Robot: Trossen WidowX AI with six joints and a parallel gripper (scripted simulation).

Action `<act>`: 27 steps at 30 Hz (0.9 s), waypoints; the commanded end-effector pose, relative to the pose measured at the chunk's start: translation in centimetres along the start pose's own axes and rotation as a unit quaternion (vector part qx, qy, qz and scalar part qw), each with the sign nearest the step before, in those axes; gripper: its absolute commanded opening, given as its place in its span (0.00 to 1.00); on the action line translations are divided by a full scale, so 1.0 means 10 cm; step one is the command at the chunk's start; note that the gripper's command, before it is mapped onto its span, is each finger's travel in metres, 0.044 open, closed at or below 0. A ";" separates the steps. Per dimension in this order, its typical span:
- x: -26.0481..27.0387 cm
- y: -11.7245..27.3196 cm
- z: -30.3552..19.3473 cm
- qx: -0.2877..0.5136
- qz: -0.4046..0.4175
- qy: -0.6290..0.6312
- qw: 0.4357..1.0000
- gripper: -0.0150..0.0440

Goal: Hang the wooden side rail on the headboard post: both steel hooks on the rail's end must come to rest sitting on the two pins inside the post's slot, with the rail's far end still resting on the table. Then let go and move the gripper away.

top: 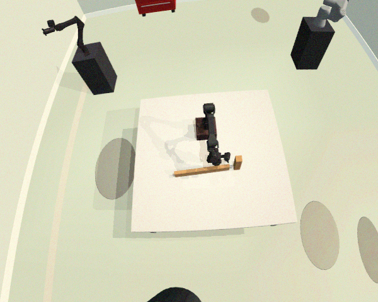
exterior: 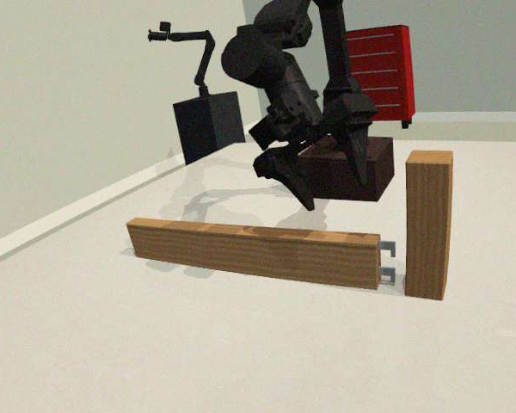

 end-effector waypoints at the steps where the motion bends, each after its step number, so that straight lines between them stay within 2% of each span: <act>1: 0.07 -0.01 0.17 0.028 -0.072 -0.190 0.979 1.00; 8: 0.16 0.03 0.31 0.025 -0.161 -0.385 0.909 1.00; 17: 0.28 0.10 0.46 -0.026 -0.263 -0.574 0.775 1.00; 27: 0.28 0.10 0.46 -0.027 -0.265 -0.577 0.772 1.00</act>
Point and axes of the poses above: the point midway between the two fingers, 35 mm back from their tips, its own y axis back along the fingers, its own x axis across the jaws, z = x × y, the point moved 10 cm from there along y, back along the fingers, and after that the axes turned 12 degrees about y, right-handed, at the moved point
